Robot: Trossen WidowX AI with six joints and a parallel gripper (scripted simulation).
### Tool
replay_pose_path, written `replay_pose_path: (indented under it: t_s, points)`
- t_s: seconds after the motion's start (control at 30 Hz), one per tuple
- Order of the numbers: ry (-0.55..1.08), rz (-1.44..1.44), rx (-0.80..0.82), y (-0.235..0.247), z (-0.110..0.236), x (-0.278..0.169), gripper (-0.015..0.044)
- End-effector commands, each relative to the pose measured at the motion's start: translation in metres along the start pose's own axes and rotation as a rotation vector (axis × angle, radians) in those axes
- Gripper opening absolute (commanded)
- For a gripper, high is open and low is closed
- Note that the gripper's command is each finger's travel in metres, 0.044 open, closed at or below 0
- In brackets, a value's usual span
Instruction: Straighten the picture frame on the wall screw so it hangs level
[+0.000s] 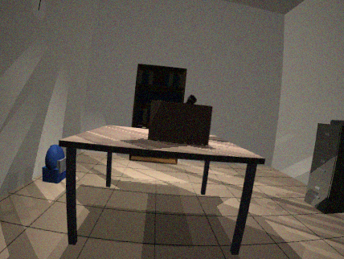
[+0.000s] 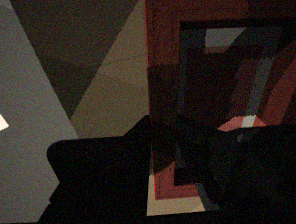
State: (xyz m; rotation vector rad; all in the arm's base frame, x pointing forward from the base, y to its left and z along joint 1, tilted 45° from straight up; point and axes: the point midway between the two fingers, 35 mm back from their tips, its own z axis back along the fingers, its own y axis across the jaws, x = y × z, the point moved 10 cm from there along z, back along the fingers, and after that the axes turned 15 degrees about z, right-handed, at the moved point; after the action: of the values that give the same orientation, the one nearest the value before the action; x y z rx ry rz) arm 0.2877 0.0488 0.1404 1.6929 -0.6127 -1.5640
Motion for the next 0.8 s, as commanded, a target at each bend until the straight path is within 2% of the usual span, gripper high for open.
replay_pose_path:
  t_s: [0.0, 0.77]
  points:
    - [-0.002, -0.003, 0.014, 0.0029, 0.0001, 0.0003, 0.0000]
    - [-0.002, -0.003, 0.014, 0.0037, 0.0001, -0.0015, 0.0000]
